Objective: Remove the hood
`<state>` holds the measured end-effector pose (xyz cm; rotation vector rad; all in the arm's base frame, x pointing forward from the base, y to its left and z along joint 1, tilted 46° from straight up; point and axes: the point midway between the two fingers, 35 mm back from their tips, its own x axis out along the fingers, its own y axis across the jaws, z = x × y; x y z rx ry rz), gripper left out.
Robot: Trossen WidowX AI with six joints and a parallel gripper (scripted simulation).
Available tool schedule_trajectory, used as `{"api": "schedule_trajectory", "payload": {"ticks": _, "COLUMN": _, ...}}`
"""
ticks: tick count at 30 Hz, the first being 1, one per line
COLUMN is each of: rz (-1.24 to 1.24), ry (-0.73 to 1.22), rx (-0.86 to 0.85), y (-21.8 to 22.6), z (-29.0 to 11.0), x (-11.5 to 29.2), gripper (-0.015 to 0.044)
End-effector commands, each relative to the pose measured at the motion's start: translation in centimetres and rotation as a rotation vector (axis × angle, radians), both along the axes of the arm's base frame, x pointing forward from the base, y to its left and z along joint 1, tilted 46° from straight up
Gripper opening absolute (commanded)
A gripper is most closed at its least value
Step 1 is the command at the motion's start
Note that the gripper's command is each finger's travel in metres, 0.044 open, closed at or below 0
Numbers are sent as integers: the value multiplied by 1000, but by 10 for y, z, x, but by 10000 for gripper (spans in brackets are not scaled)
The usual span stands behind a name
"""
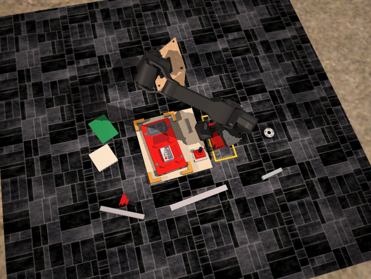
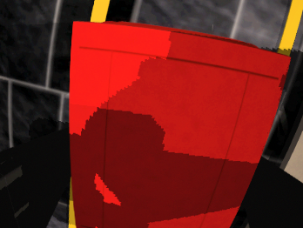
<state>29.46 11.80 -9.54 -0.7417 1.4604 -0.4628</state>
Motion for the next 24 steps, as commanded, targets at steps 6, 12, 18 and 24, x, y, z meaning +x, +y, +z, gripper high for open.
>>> {"api": "schedule_trajectory", "payload": {"ticks": 6, "rz": 0, "ry": 0, "rx": 0, "y": 0, "z": 0, "x": 0, "gripper": 157}}
{"api": "schedule_trajectory", "payload": {"ticks": 12, "rz": 0, "ry": 0, "rx": 0, "y": 0, "z": 0, "x": 0, "gripper": 315}}
{"api": "schedule_trajectory", "payload": {"ticks": 18, "rz": 0, "ry": 0, "rx": 0, "y": 4, "z": 3, "x": 0, "gripper": 440}}
{"api": "schedule_trajectory", "payload": {"ticks": 24, "rz": 4, "ry": -3, "rx": -4, "y": 40, "z": 38, "x": -4, "gripper": 440}}
